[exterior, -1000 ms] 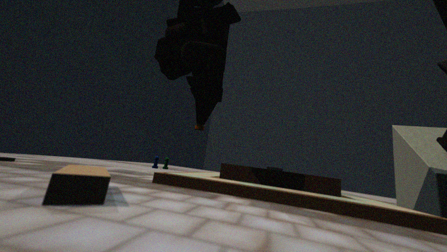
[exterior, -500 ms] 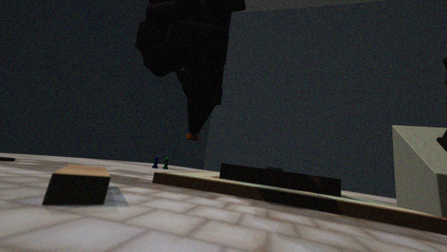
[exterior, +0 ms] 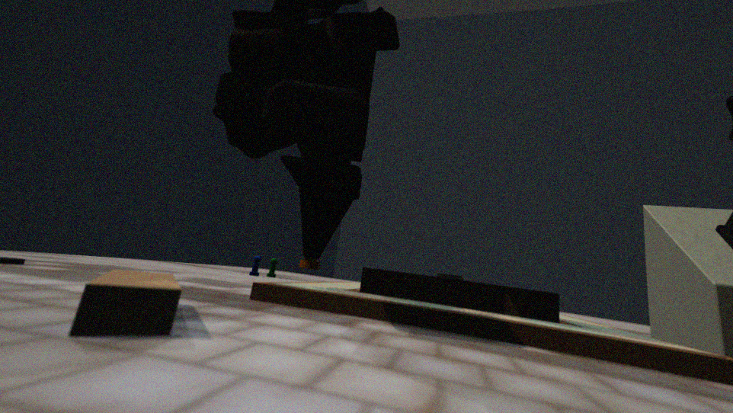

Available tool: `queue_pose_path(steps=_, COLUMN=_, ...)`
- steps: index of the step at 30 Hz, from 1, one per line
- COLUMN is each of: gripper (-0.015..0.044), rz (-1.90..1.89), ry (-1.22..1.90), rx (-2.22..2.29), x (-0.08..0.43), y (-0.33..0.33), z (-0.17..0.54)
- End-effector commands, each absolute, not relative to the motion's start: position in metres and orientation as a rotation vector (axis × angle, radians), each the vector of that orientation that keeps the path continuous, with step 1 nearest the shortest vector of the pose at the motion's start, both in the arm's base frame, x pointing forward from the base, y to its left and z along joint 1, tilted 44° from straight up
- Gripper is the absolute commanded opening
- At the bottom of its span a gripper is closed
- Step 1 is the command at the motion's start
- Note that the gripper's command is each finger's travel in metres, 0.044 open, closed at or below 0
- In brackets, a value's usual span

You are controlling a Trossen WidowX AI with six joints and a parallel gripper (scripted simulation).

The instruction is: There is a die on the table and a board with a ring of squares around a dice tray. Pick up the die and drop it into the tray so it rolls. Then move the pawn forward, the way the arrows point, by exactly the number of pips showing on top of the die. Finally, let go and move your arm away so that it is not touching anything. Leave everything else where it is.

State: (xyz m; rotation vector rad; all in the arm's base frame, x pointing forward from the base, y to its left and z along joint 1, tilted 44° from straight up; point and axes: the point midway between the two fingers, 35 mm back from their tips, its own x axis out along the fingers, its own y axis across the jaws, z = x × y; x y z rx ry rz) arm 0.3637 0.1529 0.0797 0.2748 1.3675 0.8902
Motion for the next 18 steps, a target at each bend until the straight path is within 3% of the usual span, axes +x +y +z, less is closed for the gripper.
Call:
queue_pose_path(steps=1, gripper=0.0000, rz=0.890, ry=1.372, rx=0.282, x=0.362, y=0.157, z=0.074)
queue_pose_path(steps=7, gripper=0.0000, rz=0.890, ry=1.372, rx=0.282, x=0.362, y=0.163, z=0.068)
queue_pose_path(steps=18, gripper=0.0289, rz=0.892, ry=1.370, rx=0.275, x=0.364, y=0.154, z=0.080)
